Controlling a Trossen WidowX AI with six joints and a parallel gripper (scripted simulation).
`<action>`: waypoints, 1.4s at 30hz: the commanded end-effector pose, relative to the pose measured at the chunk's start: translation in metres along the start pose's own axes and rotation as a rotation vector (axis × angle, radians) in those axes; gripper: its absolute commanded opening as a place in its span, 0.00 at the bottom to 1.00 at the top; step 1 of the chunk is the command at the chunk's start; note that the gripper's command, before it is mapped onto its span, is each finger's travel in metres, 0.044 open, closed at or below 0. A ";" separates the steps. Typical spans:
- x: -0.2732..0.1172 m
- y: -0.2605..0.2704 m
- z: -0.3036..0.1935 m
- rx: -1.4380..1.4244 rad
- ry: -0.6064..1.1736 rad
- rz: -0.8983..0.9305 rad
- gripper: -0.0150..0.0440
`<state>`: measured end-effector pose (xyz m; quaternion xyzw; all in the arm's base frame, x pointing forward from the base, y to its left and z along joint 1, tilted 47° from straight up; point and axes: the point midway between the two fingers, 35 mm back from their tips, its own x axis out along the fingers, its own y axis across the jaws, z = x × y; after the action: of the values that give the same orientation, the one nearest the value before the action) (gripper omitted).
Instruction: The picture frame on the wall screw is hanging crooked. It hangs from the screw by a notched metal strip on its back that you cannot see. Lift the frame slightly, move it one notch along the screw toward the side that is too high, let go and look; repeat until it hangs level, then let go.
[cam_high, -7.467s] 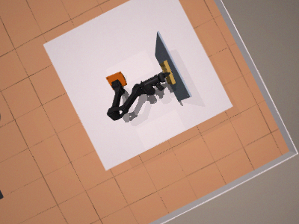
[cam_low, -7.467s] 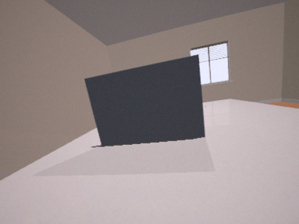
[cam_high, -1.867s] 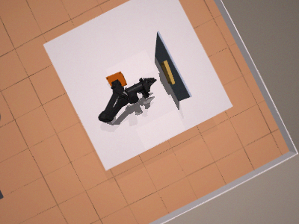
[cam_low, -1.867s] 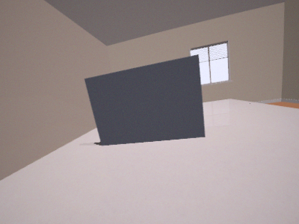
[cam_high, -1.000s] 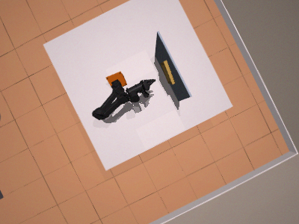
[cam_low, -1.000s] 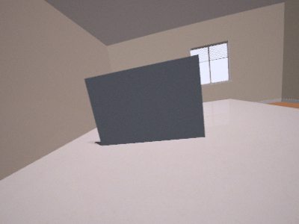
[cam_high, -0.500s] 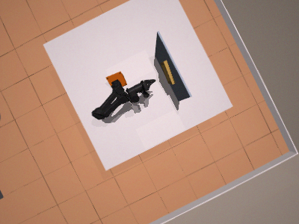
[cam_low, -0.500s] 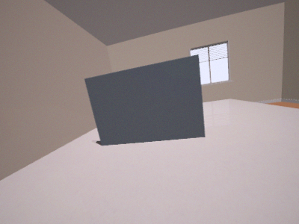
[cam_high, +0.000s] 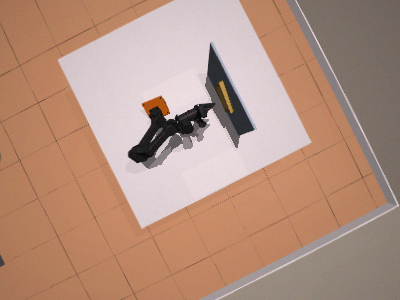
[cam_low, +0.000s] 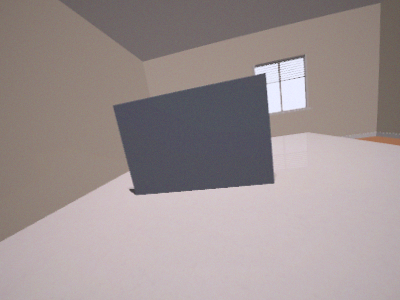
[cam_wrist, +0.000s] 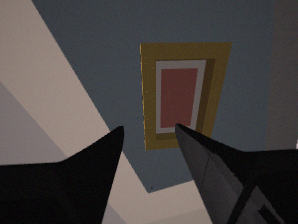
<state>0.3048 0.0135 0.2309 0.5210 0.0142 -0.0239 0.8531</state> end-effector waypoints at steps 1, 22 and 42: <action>0.024 0.000 0.000 -0.004 0.001 0.004 0.69; 0.045 -0.003 -0.001 -0.004 0.001 0.006 0.69; 0.077 -0.002 -0.001 -0.004 0.000 0.007 0.69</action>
<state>0.3762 0.0106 0.2229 0.5209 0.0136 -0.0240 0.8532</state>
